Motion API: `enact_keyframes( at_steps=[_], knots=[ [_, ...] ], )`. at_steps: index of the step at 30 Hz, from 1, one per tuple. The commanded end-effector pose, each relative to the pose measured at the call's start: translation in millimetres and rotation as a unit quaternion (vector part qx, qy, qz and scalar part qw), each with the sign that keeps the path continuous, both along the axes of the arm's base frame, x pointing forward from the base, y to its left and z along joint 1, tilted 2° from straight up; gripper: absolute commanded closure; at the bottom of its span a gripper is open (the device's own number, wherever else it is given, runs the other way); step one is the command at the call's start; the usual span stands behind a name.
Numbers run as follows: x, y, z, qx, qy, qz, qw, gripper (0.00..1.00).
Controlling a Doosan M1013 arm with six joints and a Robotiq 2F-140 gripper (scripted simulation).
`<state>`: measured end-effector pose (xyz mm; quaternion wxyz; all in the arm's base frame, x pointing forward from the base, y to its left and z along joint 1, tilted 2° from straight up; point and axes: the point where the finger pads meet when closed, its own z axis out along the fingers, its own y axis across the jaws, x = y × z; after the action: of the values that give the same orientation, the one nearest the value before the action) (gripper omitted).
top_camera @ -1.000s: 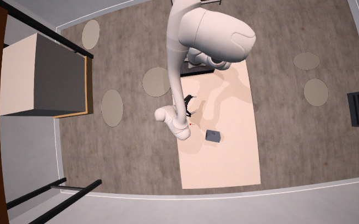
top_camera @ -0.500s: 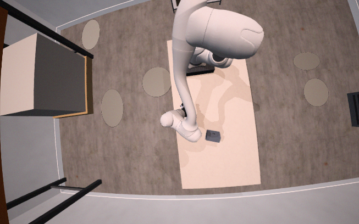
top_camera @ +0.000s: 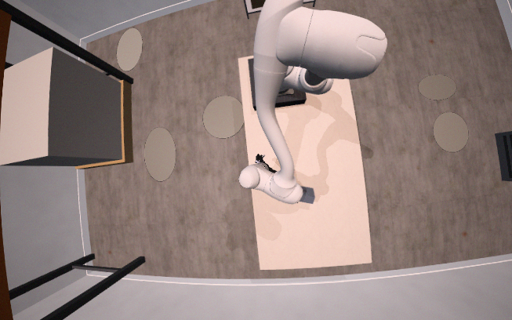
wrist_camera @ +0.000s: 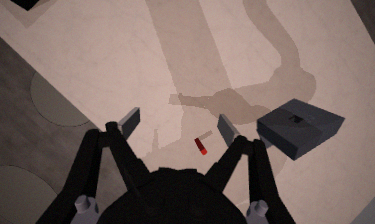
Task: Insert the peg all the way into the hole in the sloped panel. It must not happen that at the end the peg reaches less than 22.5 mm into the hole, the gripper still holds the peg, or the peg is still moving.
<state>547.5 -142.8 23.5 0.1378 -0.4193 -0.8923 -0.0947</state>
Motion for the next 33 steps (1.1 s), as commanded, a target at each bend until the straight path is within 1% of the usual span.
enact_keyframes(
  at_steps=[1, 5, 7, 8, 13, 17, 24, 33],
  knots=[
    [21, -7, 1, -0.022, -0.036, 0.084, 0.996, 0.00],
    [41, -12, 3, -0.042, -0.065, 0.158, 0.984, 0.00],
    [41, -12, 3, -0.042, -0.065, 0.158, 0.984, 0.00],
    [46, -13, 4, -0.047, -0.072, 0.178, 0.980, 0.00],
    [77, -18, 10, -0.075, -0.107, 0.281, 0.951, 0.00],
    [95, -19, 14, -0.091, -0.125, 0.342, 0.927, 0.00],
    [96, -19, 14, -0.092, -0.126, 0.345, 0.926, 0.00],
    [96, -19, -2, -0.092, -0.126, 0.345, 0.926, 0.00]
  ],
)
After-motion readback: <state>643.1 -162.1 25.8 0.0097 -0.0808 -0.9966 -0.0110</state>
